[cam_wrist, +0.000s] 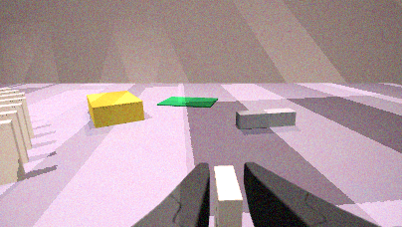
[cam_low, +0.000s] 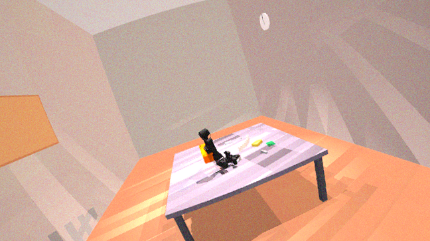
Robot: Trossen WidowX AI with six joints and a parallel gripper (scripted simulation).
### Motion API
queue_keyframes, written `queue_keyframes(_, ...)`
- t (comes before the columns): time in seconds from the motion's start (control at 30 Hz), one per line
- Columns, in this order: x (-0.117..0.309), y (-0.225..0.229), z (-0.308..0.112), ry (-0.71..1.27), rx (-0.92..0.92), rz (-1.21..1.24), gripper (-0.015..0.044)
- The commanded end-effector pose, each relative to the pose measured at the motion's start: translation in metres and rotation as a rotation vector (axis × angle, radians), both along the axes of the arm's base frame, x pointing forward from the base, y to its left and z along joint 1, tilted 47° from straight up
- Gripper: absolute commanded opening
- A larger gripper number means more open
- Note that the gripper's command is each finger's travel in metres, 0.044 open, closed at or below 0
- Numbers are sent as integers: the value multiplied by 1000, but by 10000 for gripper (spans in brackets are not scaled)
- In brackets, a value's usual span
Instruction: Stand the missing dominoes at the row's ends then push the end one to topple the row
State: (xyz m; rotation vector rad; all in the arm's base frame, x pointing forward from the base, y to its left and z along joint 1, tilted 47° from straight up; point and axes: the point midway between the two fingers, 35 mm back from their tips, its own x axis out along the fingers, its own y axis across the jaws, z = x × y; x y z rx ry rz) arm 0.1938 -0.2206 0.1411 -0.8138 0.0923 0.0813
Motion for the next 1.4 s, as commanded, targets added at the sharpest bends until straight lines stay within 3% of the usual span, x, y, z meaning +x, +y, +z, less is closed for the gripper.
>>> queue_keyframes(0.0,0,-1,1,-3,-10,3,155)
queue_keyframes(0.37,0,0,2,-3,-10,3,440)
queue_keyframes(0.6,2,35,34,-1,-1,0,440)
queue_keyframes(0.87,6,31,34,28,59,-30,440)
queue_keyframes(1.1,37,5,25,248,523,-315,440)
queue_keyframes(1.37,51,-6,20,429,990,-884,440)
